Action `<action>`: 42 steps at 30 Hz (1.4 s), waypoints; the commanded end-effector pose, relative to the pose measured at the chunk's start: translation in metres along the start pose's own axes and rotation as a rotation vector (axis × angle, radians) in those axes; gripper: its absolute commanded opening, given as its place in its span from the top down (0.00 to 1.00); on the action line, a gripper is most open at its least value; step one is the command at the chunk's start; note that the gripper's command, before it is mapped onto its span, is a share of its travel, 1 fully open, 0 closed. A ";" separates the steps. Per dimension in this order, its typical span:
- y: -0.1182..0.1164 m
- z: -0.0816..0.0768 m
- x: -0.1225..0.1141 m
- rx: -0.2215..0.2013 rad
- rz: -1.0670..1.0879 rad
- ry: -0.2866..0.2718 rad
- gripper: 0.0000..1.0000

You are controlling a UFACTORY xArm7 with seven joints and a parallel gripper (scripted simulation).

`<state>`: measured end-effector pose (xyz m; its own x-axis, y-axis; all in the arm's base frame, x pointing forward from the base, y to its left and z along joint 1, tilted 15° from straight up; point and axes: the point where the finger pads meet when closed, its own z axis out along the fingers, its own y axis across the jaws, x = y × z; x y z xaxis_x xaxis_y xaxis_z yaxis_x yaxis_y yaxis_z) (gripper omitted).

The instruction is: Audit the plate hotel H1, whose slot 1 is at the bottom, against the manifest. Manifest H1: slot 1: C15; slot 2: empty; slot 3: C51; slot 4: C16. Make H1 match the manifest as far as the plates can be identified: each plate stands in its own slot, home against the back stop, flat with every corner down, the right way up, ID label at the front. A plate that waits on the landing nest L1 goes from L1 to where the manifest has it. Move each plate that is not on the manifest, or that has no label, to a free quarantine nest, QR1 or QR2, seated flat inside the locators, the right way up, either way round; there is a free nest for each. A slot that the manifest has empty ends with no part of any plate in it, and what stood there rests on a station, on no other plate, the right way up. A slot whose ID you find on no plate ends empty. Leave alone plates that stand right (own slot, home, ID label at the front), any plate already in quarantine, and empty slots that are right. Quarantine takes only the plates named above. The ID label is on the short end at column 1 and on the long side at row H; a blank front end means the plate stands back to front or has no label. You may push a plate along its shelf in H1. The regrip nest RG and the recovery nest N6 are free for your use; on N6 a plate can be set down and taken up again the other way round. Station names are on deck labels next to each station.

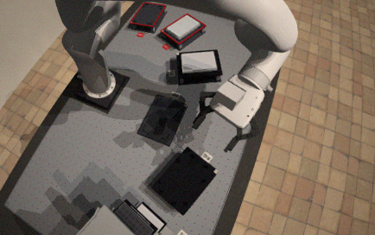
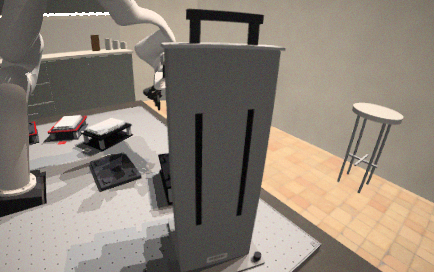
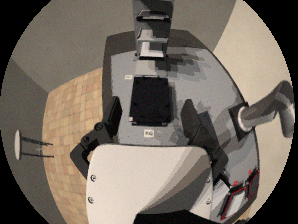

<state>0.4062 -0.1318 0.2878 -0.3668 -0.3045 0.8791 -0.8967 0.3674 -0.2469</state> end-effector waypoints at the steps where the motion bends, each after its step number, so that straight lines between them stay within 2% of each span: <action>1: -0.001 0.000 0.001 0.002 0.002 -0.070 0.00; 6: -0.001 0.000 0.001 0.002 0.002 -0.154 0.00; 8: -0.001 0.000 0.001 0.002 0.002 -0.154 0.00; 23: -0.001 0.000 0.001 0.002 0.002 -0.404 0.00; 25: -0.001 0.000 0.001 0.002 0.002 -0.404 0.00; 40: -0.001 0.000 0.001 0.003 0.001 -0.653 0.00; 42: -0.001 0.000 0.001 0.003 0.001 -0.653 0.00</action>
<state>0.4061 -0.1325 0.2882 -0.4442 -0.7632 0.4693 -0.8958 0.3687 -0.2483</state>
